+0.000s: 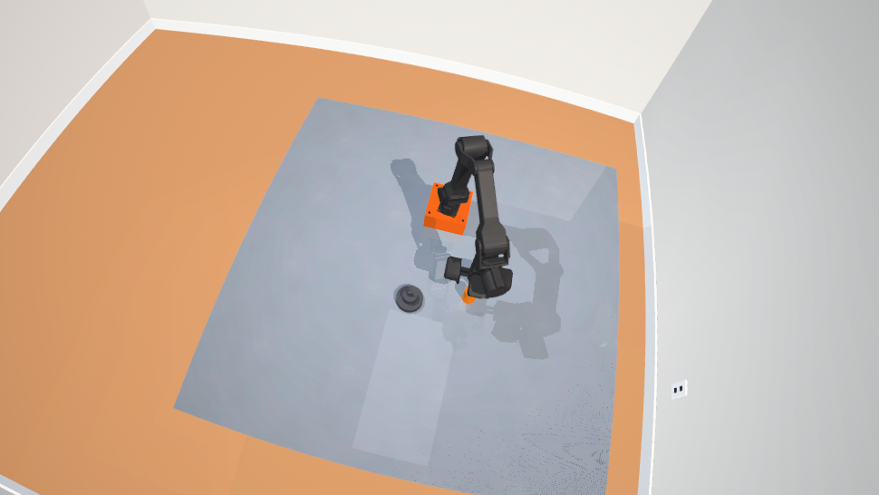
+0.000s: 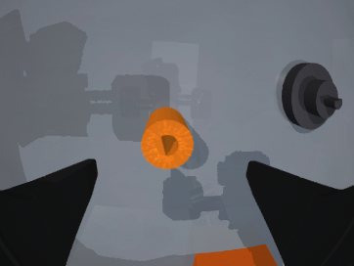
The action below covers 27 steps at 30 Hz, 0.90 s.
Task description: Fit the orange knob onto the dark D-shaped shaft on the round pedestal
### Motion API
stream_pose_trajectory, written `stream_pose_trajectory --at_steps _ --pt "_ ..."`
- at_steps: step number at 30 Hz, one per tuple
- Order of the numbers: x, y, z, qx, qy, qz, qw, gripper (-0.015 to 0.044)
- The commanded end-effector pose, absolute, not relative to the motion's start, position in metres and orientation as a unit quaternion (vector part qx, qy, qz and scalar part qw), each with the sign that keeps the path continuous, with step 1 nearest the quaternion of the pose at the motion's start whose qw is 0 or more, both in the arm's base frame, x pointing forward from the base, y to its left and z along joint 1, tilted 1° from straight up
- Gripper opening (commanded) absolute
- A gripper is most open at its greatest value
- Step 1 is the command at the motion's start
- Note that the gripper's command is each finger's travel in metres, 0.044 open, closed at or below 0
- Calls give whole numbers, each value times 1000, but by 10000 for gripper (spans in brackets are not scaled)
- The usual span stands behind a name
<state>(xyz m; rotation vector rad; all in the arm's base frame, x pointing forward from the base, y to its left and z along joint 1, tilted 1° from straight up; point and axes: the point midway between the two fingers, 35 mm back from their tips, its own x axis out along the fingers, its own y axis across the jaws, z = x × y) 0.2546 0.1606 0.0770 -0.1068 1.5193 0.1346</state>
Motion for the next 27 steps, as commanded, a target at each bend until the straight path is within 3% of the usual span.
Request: stream_pose_trajectory --at_steps 1,27 --pt "252 161 66 -48 693 60 717 440" --pt "257 164 21 -48 693 60 717 440"
